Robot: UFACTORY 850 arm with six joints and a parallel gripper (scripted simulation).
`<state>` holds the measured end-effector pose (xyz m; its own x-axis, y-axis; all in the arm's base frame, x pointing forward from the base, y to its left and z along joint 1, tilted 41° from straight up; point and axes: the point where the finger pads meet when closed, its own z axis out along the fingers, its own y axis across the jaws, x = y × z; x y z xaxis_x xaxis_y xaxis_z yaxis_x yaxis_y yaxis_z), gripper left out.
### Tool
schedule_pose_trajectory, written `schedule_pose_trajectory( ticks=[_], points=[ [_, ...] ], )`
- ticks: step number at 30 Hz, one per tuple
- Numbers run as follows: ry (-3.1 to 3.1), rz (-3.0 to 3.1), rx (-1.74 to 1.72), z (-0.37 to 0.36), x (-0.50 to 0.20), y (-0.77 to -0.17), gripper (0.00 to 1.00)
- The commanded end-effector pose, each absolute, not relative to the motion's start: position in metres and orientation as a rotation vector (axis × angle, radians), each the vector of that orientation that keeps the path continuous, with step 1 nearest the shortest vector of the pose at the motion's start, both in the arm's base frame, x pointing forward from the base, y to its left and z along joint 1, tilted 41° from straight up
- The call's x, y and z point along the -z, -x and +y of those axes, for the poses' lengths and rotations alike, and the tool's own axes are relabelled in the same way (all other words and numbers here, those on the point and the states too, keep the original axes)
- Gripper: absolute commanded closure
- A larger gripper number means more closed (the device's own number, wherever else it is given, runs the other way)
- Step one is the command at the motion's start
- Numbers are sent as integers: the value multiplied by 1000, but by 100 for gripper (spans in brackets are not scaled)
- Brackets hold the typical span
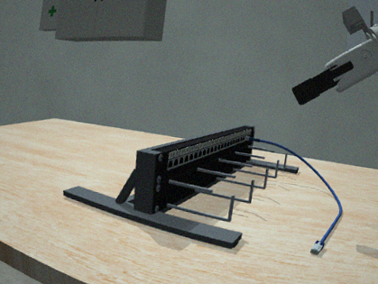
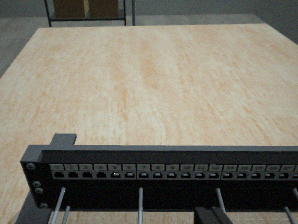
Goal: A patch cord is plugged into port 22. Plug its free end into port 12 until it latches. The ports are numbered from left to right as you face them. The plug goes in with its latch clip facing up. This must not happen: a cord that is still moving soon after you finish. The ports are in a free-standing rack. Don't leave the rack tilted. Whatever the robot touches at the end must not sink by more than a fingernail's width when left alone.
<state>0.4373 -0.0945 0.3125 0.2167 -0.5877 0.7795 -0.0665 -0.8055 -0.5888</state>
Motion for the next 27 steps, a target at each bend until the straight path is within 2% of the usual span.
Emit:
schedule_pose_trajectory(
  ticks=[1, 13, 27],
  points=[
    [2062, 597, 1622, -102, -308, -438, 100],
    [2062, 597, 1622, -102, -306, -443, 100],
    [2062, 597, 1622, -98, -295, -496, 100]
  ],
)
